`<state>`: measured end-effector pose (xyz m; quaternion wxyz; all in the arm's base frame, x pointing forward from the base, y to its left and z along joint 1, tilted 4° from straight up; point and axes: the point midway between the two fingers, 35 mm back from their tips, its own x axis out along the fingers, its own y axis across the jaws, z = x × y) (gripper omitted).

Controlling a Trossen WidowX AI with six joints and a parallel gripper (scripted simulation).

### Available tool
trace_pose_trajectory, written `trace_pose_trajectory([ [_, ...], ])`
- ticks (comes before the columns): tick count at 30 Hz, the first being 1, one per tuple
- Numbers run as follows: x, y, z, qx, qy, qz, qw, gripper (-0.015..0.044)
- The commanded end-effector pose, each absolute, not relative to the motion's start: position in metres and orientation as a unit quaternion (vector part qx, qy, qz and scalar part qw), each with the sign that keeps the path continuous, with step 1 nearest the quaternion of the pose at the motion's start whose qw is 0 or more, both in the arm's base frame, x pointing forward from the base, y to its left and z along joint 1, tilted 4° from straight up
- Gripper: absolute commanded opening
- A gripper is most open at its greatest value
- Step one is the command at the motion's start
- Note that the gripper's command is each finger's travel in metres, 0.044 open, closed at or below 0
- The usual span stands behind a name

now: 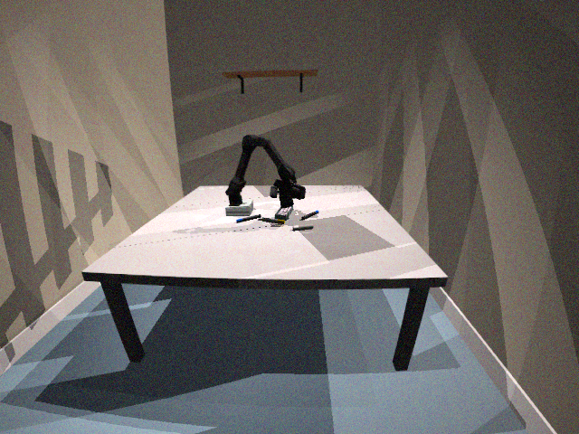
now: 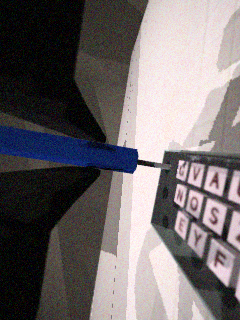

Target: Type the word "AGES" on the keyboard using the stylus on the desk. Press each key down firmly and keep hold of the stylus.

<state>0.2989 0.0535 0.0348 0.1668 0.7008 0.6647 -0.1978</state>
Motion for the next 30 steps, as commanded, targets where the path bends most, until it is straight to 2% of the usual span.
trace_pose_trajectory([
  [1,0.2987,0.0541,0.0315,0.702,0.664,-0.199,0.162,0.0081],
  [30,0.2984,0.0542,0.0231,0.702,0.664,-0.199,0.162,0.0081],
])
